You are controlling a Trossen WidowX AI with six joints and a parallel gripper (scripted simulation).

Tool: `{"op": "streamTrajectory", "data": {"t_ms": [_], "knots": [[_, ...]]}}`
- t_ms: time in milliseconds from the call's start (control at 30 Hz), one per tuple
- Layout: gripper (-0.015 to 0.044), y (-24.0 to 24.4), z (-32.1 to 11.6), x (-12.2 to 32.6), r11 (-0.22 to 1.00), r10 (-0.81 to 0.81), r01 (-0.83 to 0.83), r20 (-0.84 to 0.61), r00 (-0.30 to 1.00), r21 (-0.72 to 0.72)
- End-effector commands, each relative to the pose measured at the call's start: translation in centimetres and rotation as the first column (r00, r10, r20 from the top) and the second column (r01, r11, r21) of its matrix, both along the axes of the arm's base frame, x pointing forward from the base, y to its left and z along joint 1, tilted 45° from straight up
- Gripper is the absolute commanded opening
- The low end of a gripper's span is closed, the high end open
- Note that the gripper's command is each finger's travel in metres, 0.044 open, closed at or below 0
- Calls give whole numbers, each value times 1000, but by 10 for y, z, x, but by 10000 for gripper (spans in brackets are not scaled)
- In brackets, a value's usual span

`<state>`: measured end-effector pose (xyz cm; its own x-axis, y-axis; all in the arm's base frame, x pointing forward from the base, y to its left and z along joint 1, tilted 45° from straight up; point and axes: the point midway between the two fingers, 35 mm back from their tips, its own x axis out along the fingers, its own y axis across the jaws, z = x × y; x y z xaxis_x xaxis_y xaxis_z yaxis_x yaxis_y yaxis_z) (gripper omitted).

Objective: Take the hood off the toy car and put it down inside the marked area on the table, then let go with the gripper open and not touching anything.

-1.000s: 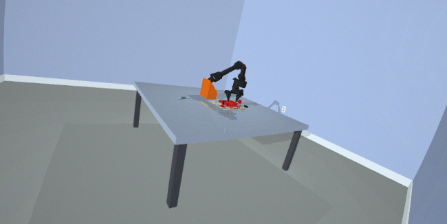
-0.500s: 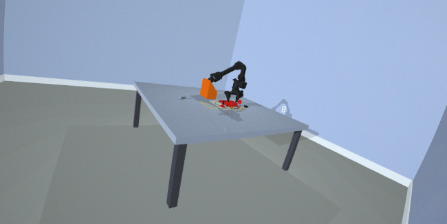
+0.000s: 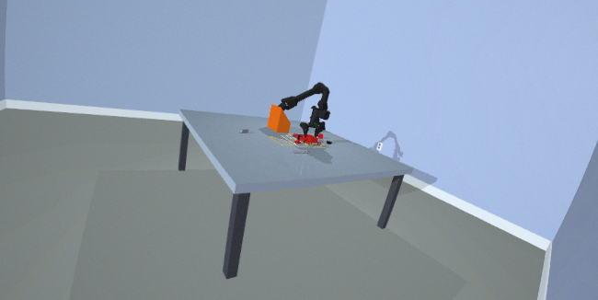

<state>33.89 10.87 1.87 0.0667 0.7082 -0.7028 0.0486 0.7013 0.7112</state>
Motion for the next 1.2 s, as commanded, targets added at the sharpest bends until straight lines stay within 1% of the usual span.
{"op": "streamTrajectory", "data": {"t_ms": [0, 300, 667, 1167], "knots": [[355, 0, 0, 0, 1000, 0, 0, 1, 1000, 0], [295, 0, 0, 0, 1000, 0, 0, 1, 1000, 0], [6, -4, 4, 0, 1000, 0, 0, 1, 1000, -1], [0, -11, 11, 0, 1000, -1, 1, 0, 1000, -2]]}}
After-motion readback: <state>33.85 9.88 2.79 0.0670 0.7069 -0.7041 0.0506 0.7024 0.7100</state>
